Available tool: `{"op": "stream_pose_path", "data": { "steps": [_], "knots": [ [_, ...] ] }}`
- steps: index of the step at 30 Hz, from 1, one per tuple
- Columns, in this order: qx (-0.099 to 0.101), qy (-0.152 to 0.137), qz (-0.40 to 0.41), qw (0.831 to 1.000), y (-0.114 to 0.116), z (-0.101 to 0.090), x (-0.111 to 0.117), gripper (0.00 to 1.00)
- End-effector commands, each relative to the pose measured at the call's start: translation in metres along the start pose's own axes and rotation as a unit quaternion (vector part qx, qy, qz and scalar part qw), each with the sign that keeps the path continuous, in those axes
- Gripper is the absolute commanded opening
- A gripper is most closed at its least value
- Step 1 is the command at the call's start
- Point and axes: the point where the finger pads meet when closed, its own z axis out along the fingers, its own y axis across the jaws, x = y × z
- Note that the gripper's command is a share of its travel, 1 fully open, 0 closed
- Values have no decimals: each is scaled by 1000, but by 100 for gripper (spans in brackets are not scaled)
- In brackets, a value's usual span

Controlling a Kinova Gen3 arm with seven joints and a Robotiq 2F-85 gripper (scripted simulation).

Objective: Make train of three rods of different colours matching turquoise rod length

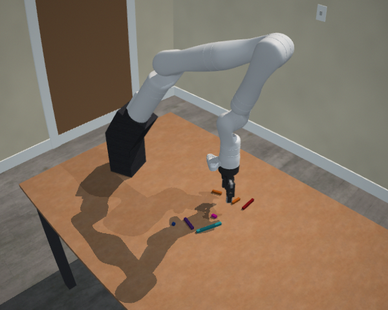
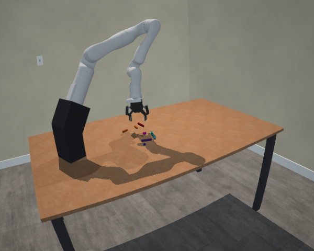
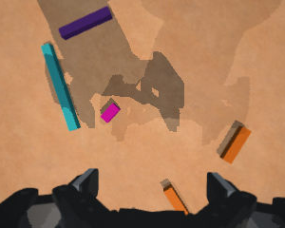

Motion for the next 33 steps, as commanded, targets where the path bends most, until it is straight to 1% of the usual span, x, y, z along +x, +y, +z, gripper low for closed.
{"op": "stream_pose_path", "data": {
  "steps": [1, 7, 16, 18, 25, 33],
  "knots": [
    [3, 0, 14, 1000, -6, -1, 3, 100],
    [-1, 1, 129, 992, -4, -3, 2, 100],
    [-5, 2, 267, 964, -1, -6, 0, 100],
    [-5, 2, 267, 964, -1, -6, 0, 100],
    [-9, 3, 343, 939, 1, -8, -1, 100],
    [-11, 4, 400, 917, 2, -9, -2, 100]
  ]
}}
